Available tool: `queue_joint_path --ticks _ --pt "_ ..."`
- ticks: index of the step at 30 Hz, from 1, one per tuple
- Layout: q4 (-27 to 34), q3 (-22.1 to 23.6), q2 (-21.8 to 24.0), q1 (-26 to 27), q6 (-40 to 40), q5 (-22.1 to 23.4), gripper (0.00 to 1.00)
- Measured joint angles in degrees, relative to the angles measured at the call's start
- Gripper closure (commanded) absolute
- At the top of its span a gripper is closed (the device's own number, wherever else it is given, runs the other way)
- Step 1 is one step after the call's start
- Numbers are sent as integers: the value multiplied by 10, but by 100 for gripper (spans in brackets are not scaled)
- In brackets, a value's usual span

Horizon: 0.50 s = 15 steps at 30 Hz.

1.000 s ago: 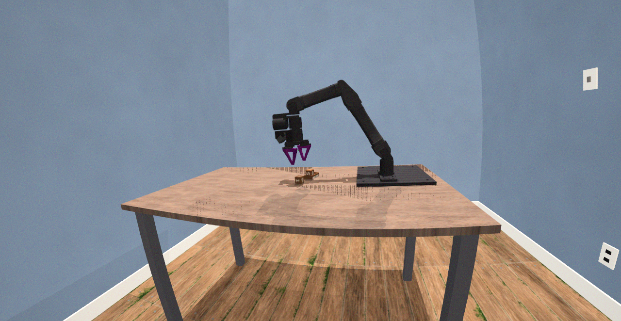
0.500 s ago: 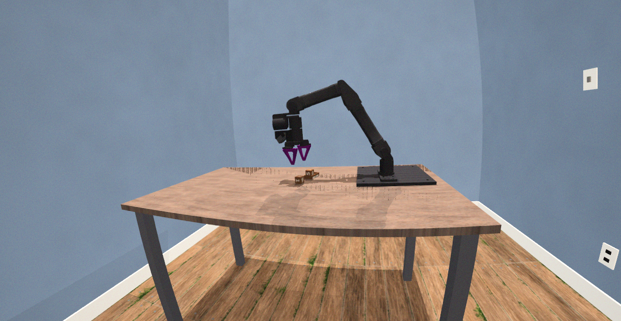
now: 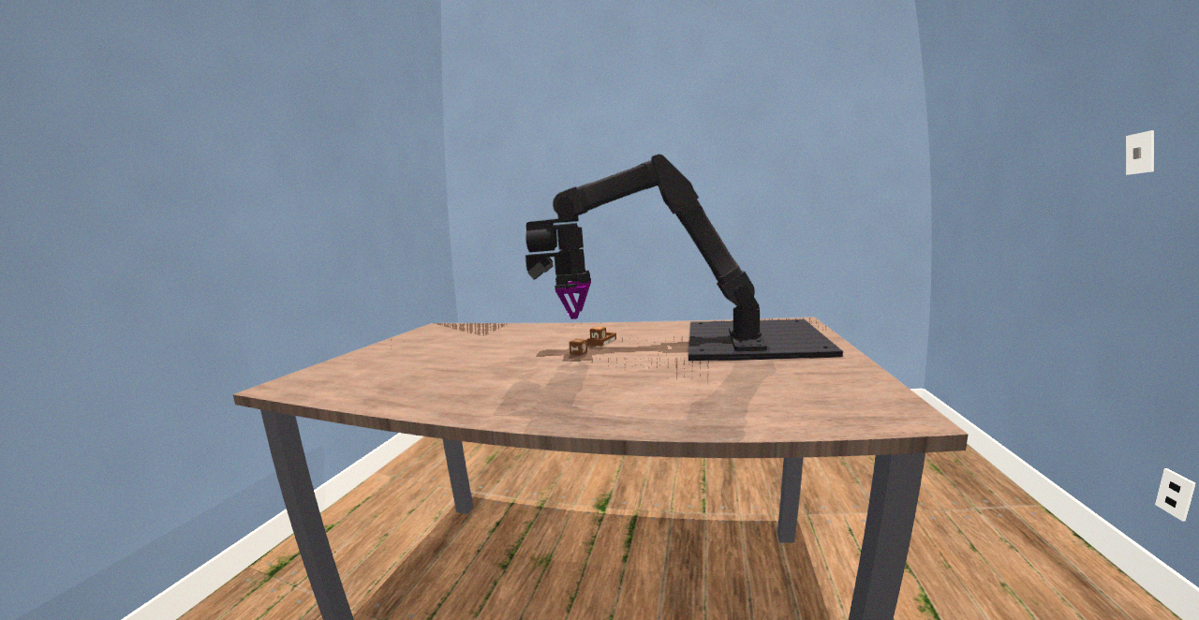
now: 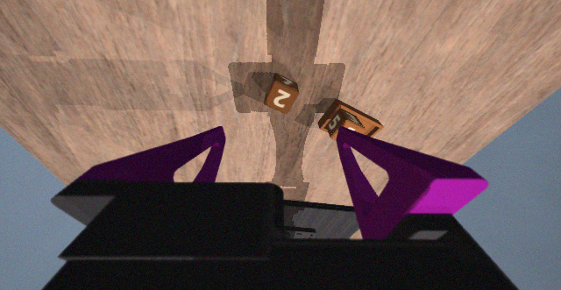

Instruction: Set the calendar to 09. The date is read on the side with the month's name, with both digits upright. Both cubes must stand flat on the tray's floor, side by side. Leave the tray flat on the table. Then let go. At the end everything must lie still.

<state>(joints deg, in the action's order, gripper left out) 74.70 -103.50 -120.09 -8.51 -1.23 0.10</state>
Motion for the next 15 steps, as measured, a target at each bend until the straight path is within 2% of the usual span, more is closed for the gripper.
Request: queue_joint_path --ticks 15 --pt "-7 5 0 -1 -284 -2 0"
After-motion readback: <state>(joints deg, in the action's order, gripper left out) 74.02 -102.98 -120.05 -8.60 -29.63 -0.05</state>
